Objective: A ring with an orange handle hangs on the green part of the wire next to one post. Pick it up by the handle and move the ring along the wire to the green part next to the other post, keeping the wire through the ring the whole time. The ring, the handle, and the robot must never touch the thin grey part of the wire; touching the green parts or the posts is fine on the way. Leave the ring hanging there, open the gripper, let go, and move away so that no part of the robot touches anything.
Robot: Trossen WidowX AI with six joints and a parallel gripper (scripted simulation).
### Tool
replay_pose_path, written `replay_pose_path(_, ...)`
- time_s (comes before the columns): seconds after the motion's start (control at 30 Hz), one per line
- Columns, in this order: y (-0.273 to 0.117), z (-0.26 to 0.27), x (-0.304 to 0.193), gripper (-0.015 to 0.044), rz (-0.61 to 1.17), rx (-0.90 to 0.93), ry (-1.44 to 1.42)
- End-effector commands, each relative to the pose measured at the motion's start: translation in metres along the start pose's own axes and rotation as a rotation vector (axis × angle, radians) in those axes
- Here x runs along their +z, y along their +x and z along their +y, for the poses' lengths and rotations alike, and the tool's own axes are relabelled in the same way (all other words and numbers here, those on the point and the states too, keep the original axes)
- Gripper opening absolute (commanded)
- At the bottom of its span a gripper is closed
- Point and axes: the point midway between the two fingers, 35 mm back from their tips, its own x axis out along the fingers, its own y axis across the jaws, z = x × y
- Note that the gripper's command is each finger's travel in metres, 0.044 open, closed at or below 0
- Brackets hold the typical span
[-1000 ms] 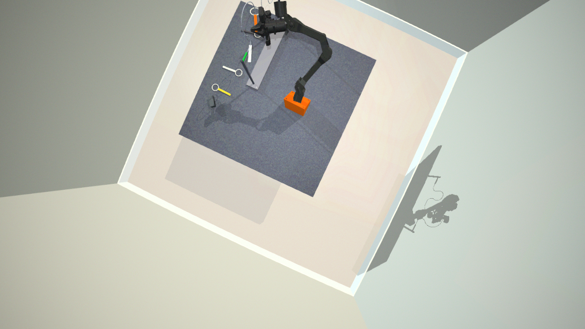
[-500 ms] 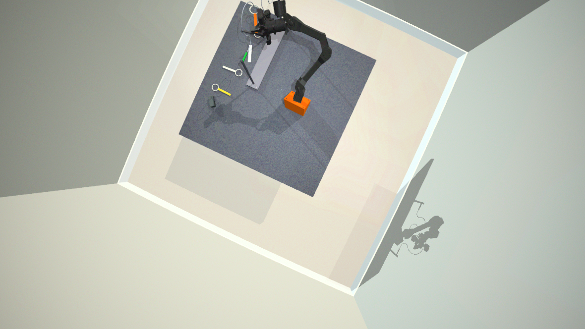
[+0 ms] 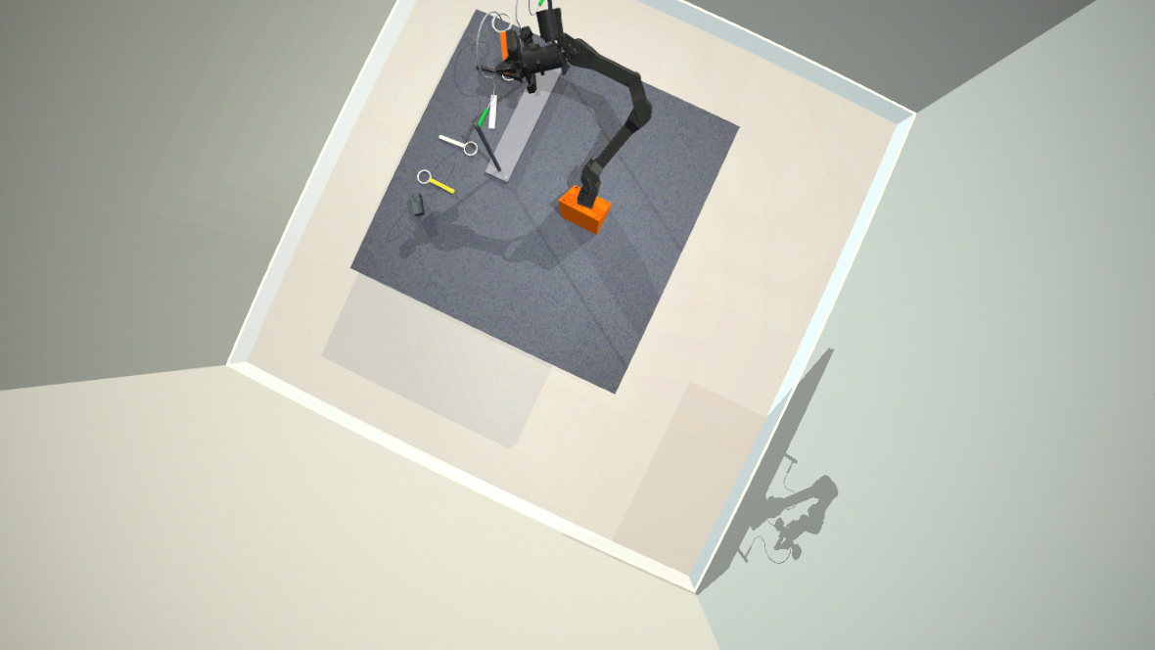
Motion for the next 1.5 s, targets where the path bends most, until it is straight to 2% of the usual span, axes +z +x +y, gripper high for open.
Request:
replay_pose_path(0.0, -0.001, 0.000, 0.002, -0.0150, -0.012, -0.023, -0.052)
replay_pose_path(1.47, -0.001, -0.020, 0.007, -0.0150, -0.072, -0.289, -0.525)
